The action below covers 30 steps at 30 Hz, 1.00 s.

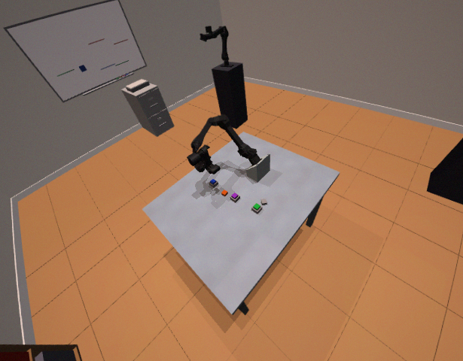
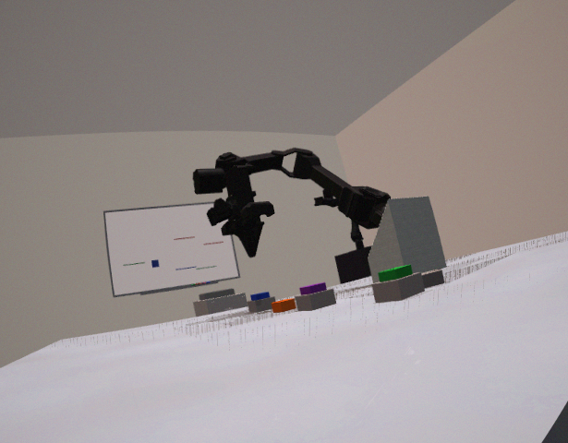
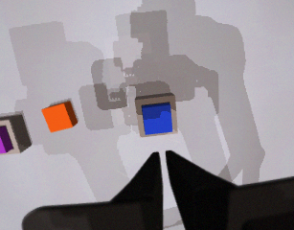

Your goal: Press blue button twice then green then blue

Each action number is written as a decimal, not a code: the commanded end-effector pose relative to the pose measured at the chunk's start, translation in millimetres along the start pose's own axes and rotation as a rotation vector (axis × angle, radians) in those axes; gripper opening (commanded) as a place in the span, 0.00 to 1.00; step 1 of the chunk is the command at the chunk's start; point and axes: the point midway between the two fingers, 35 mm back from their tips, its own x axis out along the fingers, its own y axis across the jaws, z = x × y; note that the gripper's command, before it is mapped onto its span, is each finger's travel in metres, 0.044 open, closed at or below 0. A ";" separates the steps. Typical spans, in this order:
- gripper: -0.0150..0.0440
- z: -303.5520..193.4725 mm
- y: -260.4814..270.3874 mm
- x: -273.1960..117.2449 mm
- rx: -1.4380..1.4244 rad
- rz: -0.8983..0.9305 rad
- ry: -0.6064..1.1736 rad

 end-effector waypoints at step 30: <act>0.29 -28.9 378.6 -7.4 0.003 0.017 -0.003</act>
